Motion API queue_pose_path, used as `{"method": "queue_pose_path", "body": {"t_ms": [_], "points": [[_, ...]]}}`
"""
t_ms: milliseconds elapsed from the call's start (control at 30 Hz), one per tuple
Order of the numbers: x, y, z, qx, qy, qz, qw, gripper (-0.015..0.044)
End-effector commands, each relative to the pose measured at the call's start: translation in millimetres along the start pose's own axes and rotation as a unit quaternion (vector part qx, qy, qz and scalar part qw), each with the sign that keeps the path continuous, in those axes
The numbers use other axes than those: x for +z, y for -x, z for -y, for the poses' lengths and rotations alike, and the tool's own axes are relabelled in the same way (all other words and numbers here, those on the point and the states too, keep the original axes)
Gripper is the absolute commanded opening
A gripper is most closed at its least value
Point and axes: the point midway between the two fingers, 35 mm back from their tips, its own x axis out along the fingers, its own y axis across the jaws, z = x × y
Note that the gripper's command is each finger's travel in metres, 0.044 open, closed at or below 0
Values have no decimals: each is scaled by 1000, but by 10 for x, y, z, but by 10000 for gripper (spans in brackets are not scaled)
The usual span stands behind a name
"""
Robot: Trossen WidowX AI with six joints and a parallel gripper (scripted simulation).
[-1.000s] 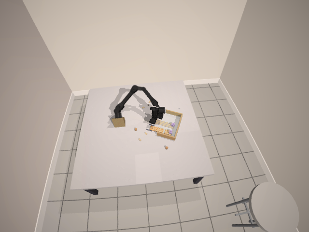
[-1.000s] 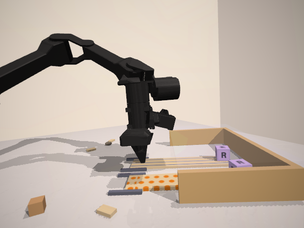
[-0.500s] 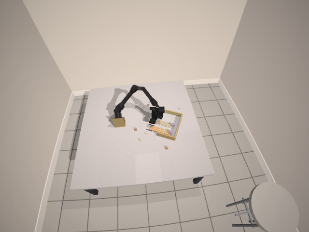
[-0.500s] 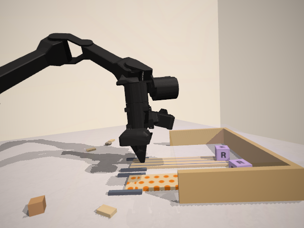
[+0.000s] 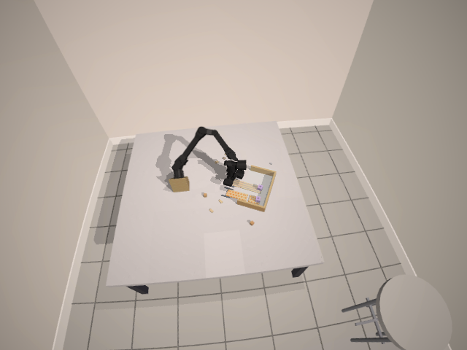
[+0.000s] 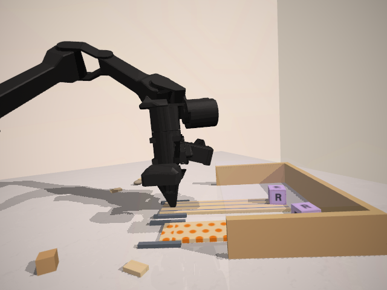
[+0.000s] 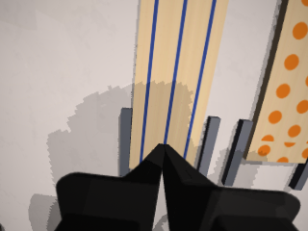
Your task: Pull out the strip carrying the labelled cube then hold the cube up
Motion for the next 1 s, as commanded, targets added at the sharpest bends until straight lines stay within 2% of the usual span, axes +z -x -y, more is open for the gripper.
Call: {"method": "queue_pose_path", "body": {"t_ms": [0,333,967], "points": [[-17,-4,7,-1,-4,-7,1000,0],[27,51,6,-1,-3,-7,1000,0],[-251,-33,10,-1,-4,-8,1000,0]]}}
